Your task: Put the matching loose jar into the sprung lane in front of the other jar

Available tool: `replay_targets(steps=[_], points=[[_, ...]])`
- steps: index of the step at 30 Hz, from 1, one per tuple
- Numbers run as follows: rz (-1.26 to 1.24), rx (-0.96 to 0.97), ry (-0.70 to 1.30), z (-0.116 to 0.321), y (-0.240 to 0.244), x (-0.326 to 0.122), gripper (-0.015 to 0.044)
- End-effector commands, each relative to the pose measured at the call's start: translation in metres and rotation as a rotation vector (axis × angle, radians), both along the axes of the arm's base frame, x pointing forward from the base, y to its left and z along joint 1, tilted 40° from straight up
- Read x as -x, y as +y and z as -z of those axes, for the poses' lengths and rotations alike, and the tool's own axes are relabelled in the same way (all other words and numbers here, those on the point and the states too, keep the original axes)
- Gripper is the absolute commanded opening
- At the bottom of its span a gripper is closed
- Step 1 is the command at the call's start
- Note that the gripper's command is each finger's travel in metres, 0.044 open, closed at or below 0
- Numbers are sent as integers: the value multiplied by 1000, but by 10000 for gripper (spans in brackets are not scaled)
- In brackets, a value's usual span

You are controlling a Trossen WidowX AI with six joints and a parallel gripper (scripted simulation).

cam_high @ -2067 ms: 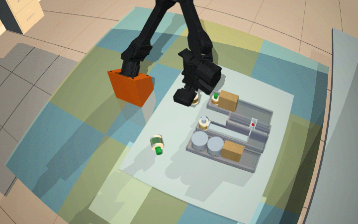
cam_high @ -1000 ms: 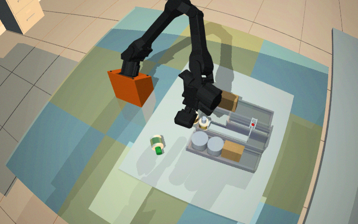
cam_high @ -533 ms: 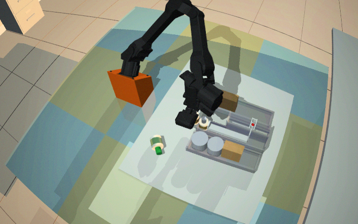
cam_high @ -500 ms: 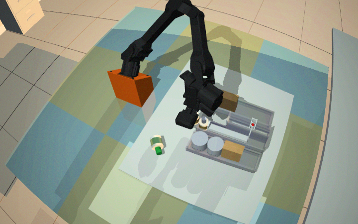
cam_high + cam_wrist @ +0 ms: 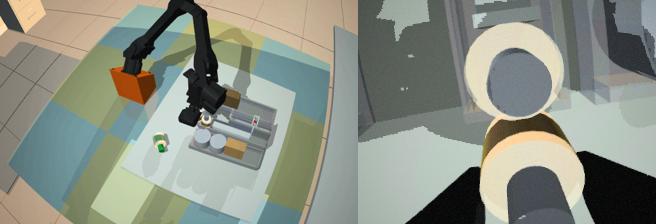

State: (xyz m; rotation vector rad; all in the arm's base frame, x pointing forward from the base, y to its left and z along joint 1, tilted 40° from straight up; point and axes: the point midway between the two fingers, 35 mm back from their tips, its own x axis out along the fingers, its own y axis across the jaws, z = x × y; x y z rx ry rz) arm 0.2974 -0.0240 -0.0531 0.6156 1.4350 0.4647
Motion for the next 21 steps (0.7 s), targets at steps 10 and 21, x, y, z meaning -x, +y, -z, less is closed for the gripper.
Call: replay_targets(steps=[10,21], points=[[6,2,-15,-2,-2,-10,0],[6,2,-15,-2,-2,-15,0]])
